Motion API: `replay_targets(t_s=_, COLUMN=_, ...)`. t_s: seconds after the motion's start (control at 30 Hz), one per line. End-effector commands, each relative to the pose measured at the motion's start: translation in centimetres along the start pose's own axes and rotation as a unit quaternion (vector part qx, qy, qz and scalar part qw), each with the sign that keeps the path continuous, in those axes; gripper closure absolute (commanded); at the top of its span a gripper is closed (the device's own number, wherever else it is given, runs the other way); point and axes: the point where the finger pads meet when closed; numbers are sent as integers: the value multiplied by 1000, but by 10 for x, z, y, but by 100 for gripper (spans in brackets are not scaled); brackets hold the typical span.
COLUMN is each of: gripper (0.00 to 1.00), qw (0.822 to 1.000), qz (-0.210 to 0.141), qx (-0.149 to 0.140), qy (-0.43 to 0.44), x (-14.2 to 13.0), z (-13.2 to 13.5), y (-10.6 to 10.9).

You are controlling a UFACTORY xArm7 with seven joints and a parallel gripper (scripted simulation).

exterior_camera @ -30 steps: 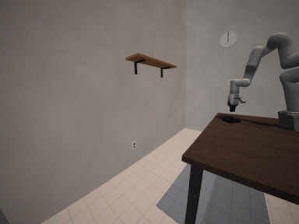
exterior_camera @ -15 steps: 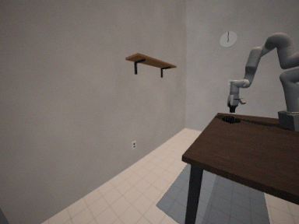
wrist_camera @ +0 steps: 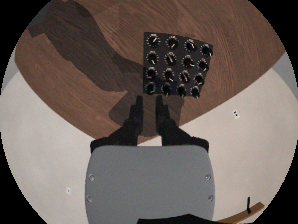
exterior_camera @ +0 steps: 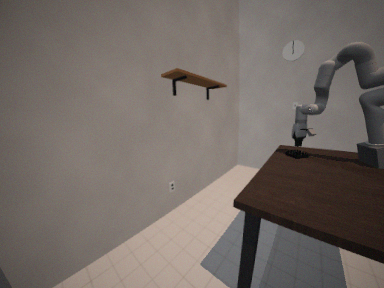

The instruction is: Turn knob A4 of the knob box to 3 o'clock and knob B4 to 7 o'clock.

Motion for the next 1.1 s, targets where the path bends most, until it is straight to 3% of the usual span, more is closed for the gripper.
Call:
replay_targets(t_s=0.0, gripper=81, qw=1000, qz=15, qx=-12, qy=2, x=-1, z=2, y=-9)
replay_targets(t_s=0.33, gripper=81, qw=1000, qz=15, qx=-12, qy=1, x=-1, z=2, y=-20)
replay_targets(t_s=1.07, gripper=81, qw=1000, qz=15, qx=-12, qy=1, x=-1, z=2, y=-25)
Point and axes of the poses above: the point where the finger pads meet when closed, its own y axis back along the fingers, its own z axis across the jaws, x = y × z, and after that the axes turned 9 degrees about -y, right-handed
